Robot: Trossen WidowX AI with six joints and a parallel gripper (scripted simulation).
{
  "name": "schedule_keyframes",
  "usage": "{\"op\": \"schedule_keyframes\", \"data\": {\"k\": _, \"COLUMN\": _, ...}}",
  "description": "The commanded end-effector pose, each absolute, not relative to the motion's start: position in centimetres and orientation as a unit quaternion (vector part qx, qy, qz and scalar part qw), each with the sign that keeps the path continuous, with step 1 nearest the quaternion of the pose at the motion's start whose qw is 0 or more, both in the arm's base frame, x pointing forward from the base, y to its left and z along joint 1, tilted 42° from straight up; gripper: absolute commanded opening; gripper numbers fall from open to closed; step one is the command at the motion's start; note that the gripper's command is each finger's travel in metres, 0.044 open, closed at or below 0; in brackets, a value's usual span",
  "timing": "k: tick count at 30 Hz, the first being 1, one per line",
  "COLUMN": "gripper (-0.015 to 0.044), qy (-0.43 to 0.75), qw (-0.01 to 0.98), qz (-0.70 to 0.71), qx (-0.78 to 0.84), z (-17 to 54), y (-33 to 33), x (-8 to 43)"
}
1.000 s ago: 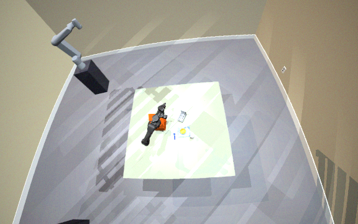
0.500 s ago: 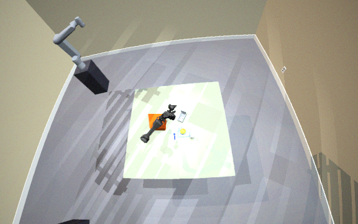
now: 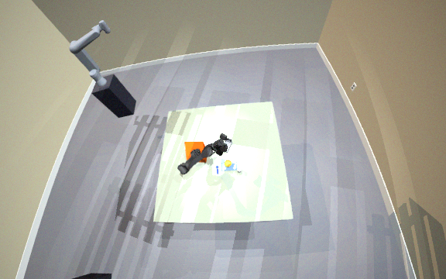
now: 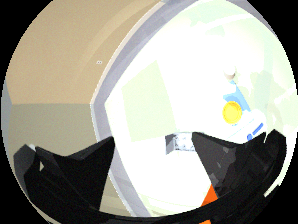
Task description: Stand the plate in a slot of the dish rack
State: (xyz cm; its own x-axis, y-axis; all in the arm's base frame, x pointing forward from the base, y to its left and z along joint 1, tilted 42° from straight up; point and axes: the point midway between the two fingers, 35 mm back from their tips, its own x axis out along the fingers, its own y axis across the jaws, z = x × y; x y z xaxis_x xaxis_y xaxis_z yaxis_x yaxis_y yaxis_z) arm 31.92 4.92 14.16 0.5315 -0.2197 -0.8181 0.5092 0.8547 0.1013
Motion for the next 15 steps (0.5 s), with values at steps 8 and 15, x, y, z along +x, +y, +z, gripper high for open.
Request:
{"op": "schedule_keyframes", "data": {"k": 8, "gripper": 0.0400, "qy": 0.505, "qw": 0.813, "qz": -0.289, "qx": 0.018, "z": 10.0, "y": -2.6, "x": 32.5}}
{"op": "schedule_keyframes", "data": {"k": 15, "gripper": 0.0400, "qy": 0.560, "qw": 0.763, "qz": -0.316, "qx": -0.061, "z": 7.6, "y": -7.1, "x": 31.7}}
